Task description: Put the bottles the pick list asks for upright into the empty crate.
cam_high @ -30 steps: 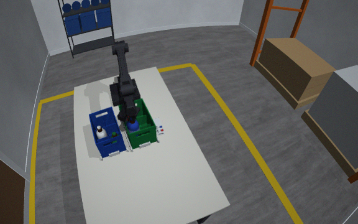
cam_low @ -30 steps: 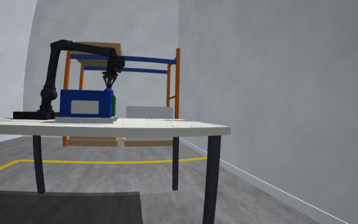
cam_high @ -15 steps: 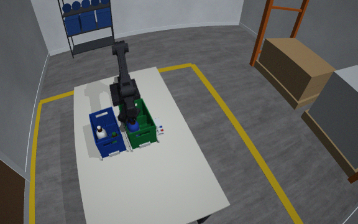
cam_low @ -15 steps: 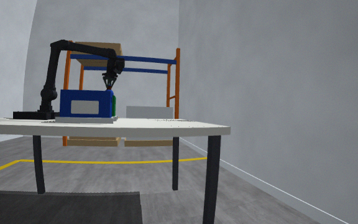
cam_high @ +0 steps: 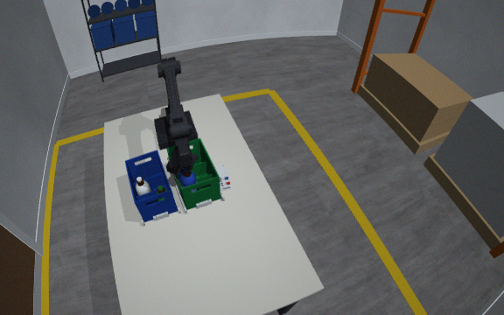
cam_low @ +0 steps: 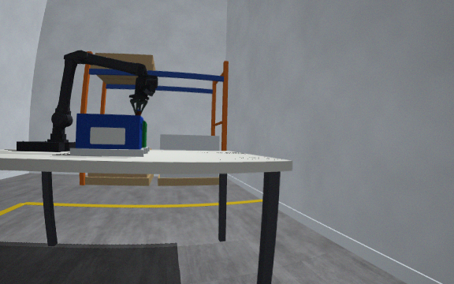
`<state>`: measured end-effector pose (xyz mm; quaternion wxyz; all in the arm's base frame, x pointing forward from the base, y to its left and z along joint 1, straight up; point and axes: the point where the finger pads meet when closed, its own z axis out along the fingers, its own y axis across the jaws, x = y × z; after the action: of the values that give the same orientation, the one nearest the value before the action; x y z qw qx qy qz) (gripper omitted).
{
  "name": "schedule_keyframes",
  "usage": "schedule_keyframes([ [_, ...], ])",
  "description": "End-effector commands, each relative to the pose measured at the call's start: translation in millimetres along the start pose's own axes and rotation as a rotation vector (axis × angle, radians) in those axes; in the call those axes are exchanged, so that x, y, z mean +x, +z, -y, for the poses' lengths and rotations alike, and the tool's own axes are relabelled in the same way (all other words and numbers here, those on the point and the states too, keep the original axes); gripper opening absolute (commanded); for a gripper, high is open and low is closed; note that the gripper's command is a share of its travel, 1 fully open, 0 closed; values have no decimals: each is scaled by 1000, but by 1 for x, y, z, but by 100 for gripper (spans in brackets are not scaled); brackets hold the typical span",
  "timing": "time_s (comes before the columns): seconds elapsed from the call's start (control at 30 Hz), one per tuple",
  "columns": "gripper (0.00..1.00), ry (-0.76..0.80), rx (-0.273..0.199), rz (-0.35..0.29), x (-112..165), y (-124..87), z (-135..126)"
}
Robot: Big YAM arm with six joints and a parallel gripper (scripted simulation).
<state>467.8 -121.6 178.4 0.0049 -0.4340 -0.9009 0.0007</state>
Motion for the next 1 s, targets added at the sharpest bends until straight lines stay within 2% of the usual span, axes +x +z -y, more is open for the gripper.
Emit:
schedule_keyframes([
  [0.0,0,-5,-33,44,-2,-17,-3],
  [0.1,0,-5,-48,65,-9,-25,-9],
  [0.27,0,-5,-40,53,-5,-13,-6],
  [0.47,0,-5,-42,56,-7,-11,-8],
  [0.5,0,-5,-51,68,-12,-17,-11],
  [0.57,0,-5,-32,42,-4,-1,-5],
  [0.8,0,-4,-51,68,-11,-7,-10],
  [0.87,0,-4,-37,49,-5,5,-5],
  [0.97,0,-4,-43,58,-9,4,-8],
])
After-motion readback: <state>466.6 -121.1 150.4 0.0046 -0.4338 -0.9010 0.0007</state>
